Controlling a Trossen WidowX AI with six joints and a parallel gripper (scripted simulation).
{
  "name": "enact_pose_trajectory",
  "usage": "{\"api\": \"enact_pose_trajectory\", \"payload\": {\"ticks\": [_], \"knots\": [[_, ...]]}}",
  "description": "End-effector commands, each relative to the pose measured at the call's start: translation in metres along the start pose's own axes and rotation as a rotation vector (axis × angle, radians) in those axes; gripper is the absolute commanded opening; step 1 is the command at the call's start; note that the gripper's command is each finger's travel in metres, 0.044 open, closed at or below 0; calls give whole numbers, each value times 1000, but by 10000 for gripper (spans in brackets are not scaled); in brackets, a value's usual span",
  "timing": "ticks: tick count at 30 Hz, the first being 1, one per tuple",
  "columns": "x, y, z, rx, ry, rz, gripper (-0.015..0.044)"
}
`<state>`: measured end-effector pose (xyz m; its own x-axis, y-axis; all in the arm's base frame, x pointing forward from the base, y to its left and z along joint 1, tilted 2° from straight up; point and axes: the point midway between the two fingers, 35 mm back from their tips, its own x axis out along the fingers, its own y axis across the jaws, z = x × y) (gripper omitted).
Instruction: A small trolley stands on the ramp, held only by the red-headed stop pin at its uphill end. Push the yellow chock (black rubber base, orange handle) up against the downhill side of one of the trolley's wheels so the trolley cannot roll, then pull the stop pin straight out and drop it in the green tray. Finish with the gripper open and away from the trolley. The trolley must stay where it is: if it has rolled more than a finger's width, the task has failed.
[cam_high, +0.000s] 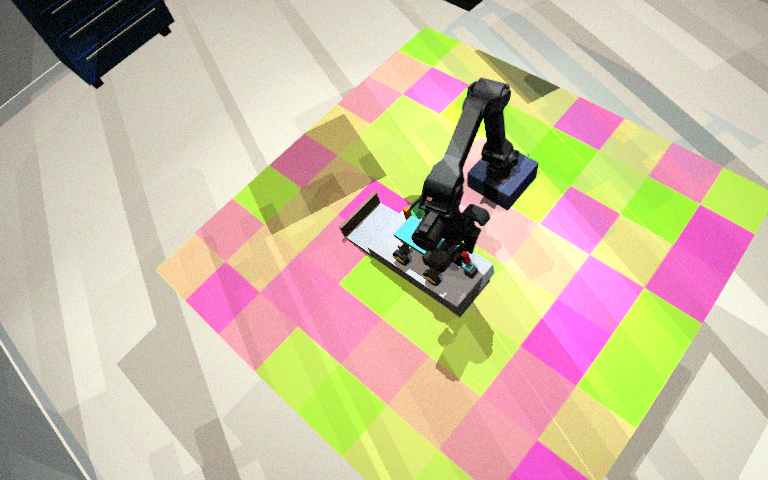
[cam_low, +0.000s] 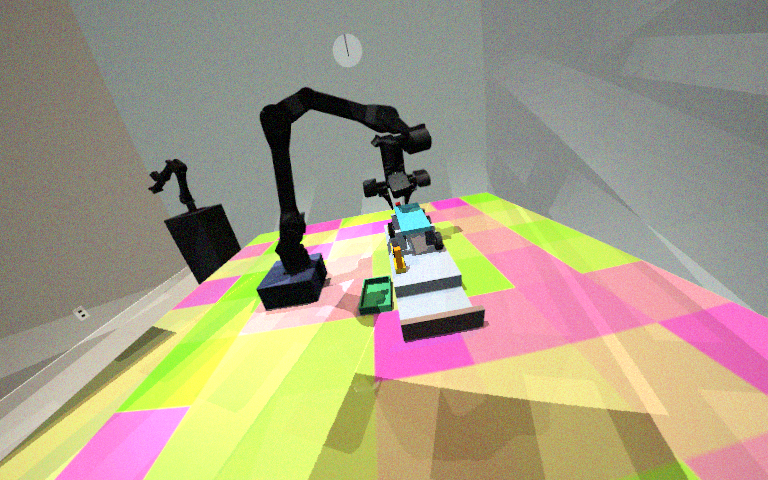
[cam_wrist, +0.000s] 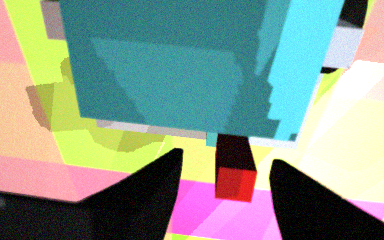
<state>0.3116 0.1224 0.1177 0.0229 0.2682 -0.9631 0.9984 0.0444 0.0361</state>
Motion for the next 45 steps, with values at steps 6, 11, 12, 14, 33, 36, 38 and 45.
{"api": "enact_pose_trajectory", "payload": {"ticks": [6, 11, 12, 14, 33, 36, 38, 45], "knots": [[14, -1, 0, 6, 1, -6, 190], [21, -2, 1, 6, 1, -6, 190], [22, -2, 1, 6, 1, -6, 190], [23, -3, 1, 6, 1, -6, 190], [18, -2, 0, 3, 1, -4, 0], [15, -2, -1, 5, 1, -6, 0], [13, -3, -1, 6, 1, -6, 0], [10, -4, -1, 6, 1, -7, 0]]}}
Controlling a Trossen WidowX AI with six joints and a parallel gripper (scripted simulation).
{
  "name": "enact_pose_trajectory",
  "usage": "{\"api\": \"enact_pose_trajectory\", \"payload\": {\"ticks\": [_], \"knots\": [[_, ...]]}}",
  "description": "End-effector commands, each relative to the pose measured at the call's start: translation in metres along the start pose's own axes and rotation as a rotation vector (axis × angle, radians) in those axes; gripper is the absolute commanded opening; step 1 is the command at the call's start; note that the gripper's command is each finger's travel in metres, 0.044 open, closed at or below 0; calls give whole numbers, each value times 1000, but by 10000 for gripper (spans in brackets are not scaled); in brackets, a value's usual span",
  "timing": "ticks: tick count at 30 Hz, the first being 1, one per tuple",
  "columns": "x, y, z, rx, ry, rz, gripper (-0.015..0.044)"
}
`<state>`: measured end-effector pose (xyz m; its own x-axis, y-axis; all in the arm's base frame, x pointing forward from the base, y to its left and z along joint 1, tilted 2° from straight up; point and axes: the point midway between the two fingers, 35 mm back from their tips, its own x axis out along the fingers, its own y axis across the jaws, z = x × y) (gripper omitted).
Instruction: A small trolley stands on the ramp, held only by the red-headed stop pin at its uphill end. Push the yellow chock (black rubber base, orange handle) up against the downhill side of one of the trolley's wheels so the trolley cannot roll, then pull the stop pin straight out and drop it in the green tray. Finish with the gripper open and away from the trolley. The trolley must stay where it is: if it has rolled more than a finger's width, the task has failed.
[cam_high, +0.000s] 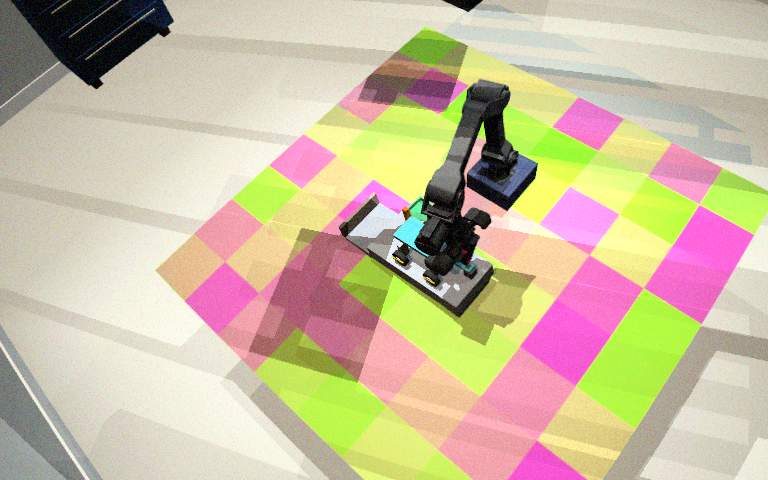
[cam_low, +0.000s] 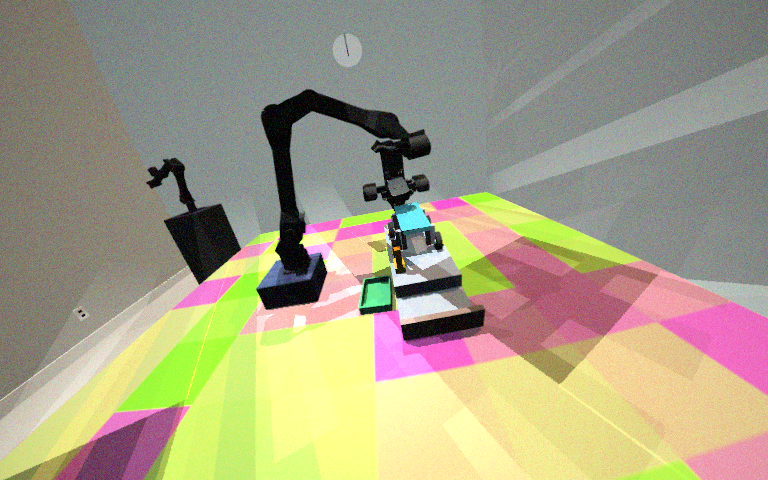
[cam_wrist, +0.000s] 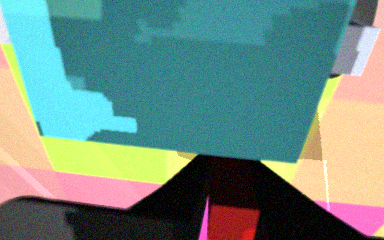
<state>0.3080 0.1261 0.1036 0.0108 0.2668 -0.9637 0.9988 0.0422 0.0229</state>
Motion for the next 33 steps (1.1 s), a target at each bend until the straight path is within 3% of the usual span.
{"api": "enact_pose_trajectory", "payload": {"ticks": [1, 33], "knots": [[-5, 0, -1, 1, 2, 6, 0], [-24, 0, -2, 1, 1, 6, 0]]}}
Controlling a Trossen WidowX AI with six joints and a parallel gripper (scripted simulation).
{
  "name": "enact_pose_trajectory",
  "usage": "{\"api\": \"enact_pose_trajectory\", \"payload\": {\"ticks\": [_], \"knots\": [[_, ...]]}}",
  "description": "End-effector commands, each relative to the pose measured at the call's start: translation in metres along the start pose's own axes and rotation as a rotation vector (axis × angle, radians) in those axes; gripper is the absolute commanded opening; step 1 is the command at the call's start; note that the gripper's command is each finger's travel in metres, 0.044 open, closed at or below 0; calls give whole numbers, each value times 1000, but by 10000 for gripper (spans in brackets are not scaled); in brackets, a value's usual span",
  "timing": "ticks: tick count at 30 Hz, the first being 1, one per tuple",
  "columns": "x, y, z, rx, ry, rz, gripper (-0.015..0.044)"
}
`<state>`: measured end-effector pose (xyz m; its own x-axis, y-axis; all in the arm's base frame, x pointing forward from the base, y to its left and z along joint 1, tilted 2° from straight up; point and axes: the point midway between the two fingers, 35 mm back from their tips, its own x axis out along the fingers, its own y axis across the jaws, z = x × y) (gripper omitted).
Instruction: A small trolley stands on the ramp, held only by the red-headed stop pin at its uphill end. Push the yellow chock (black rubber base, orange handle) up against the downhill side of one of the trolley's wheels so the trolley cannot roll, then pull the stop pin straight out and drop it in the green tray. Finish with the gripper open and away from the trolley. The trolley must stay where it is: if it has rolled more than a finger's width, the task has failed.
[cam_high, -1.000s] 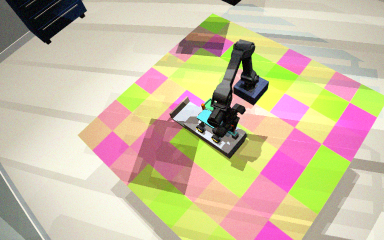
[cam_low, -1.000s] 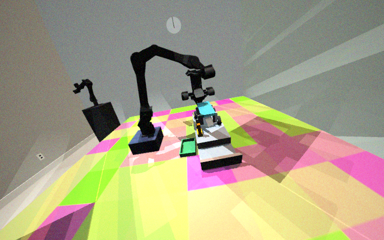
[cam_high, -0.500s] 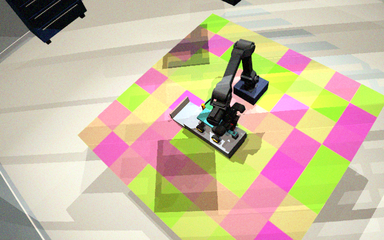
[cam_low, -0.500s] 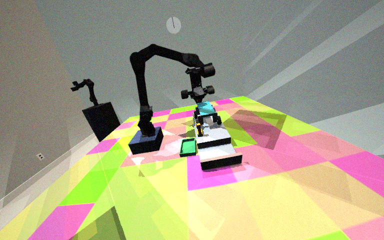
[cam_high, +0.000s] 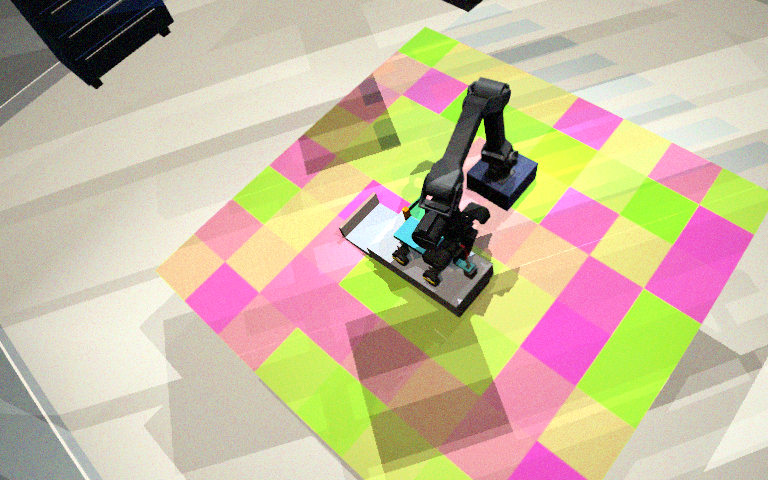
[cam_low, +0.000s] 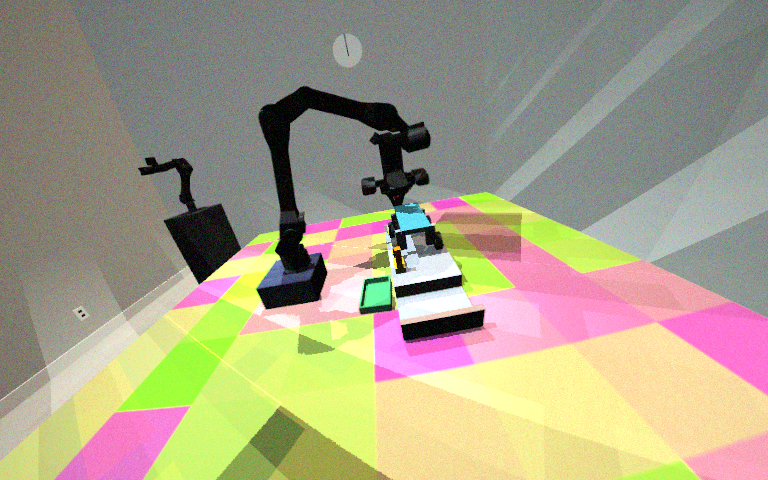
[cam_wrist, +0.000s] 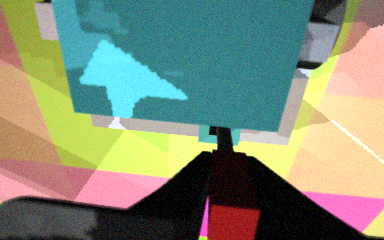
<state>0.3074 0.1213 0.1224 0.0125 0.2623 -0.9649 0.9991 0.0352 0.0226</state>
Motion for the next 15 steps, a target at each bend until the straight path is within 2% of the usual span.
{"api": "enact_pose_trajectory", "payload": {"ticks": [1, 15], "knots": [[-5, 1, -2, -6, 6, 4, 0], [-13, 0, -4, -6, 6, 4, 0]]}}
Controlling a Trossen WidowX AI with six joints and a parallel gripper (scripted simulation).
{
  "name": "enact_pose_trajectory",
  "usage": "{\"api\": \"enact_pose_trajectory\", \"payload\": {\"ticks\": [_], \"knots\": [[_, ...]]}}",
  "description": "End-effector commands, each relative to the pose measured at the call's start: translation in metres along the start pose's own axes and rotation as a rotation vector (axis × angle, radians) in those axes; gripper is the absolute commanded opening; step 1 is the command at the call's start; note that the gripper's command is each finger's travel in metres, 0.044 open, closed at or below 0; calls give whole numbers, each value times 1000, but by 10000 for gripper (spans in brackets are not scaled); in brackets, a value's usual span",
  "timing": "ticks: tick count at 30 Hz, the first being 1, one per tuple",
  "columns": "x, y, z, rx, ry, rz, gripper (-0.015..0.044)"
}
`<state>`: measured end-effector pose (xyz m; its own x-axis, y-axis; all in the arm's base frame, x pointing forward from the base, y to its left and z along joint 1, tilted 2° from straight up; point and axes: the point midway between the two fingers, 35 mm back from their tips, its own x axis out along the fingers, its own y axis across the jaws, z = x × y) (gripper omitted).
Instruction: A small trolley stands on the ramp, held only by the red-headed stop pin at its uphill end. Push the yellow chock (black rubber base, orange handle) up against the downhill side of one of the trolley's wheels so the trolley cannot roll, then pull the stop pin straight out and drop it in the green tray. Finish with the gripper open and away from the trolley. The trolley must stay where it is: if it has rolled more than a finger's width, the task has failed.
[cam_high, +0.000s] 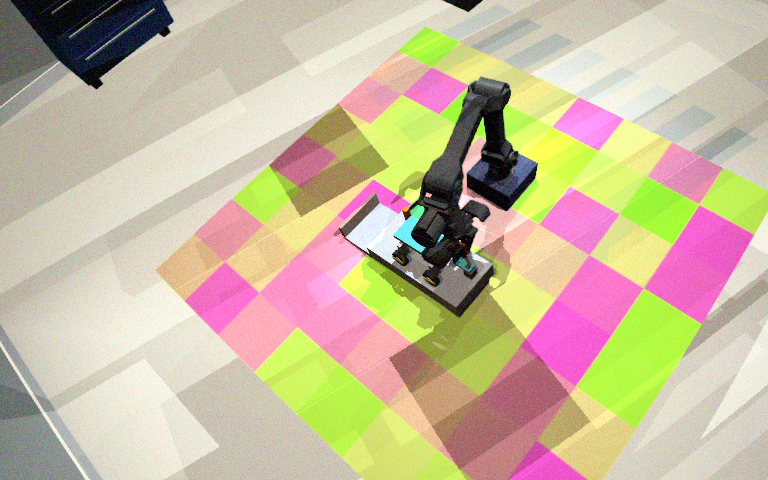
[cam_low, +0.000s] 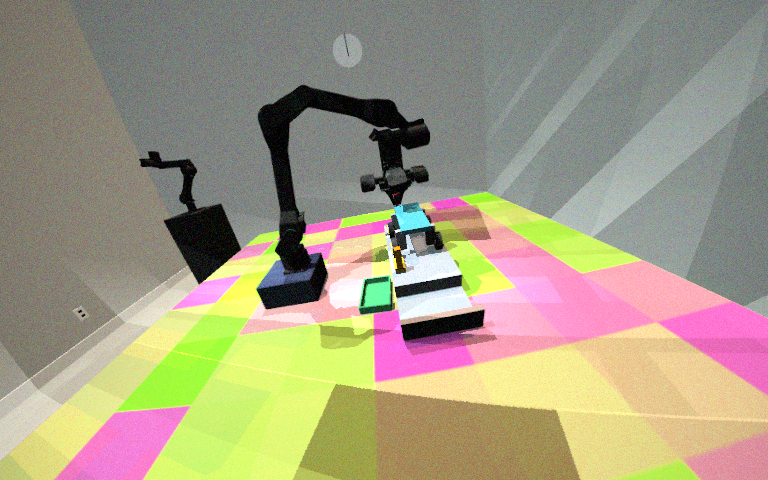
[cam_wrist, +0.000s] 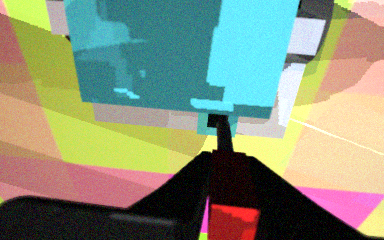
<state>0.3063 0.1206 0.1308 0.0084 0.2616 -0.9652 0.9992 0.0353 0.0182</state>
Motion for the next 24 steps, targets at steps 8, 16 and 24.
{"api": "enact_pose_trajectory", "payload": {"ticks": [8, 16, 24], "knots": [[-7, 1, -4, -7, 7, 8, 0], [-10, 2, -5, -7, 7, 8, 0], [-7, 1, -17, -7, 8, 8, 0]]}}
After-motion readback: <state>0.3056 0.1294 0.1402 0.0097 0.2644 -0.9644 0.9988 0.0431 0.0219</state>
